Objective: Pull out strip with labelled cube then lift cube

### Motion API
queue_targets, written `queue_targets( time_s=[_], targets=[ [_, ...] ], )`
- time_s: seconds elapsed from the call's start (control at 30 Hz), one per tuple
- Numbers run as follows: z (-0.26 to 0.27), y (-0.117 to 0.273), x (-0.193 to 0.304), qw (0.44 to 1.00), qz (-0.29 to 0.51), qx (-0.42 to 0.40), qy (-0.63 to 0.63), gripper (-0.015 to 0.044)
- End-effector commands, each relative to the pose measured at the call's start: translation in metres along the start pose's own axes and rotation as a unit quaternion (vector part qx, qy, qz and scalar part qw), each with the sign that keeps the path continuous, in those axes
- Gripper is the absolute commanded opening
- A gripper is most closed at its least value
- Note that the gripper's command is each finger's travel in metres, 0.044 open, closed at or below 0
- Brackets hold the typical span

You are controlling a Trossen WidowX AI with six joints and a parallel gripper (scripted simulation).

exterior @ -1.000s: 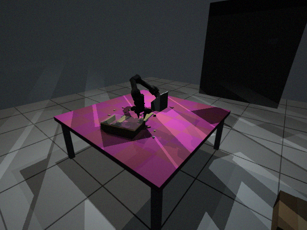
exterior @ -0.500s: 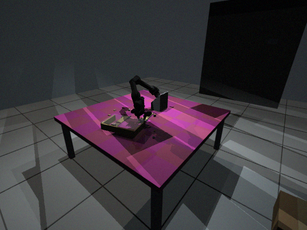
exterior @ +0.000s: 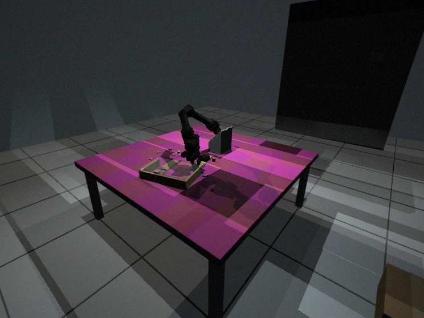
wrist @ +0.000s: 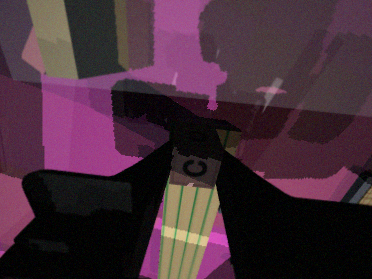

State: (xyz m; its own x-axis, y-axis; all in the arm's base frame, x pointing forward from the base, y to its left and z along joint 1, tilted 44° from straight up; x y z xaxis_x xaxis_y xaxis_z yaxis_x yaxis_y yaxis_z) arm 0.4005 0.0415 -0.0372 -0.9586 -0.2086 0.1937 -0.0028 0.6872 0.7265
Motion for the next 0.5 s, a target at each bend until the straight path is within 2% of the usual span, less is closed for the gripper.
queue_targets(
  time_s=[0.0, 0.03, 0.47],
  targets=[
    [0.000, 0.001, 0.000, 1.000, 0.000, 0.000, -0.001, 0.0026],
    [0.000, 0.002, 0.002, 1.000, 0.000, 0.000, 0.000, 0.0000],
    [0.009, 0.037, 0.049, 1.000, 0.000, 0.001, 0.004, 0.0000]
  ],
)
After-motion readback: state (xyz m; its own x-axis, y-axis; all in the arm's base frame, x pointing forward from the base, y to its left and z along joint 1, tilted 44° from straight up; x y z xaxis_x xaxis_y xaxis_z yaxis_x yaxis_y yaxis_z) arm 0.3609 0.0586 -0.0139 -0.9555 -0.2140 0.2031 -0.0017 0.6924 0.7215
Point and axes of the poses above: the point midway between the two fingers, 35 mm back from their tips, its own y axis back along the fingers, its own z axis across the jaws, x = y × z, the point moved 8 cm from there along y, back along the fingers, and after that the axes turned 8 degrees about y, right-handed, at the moved point
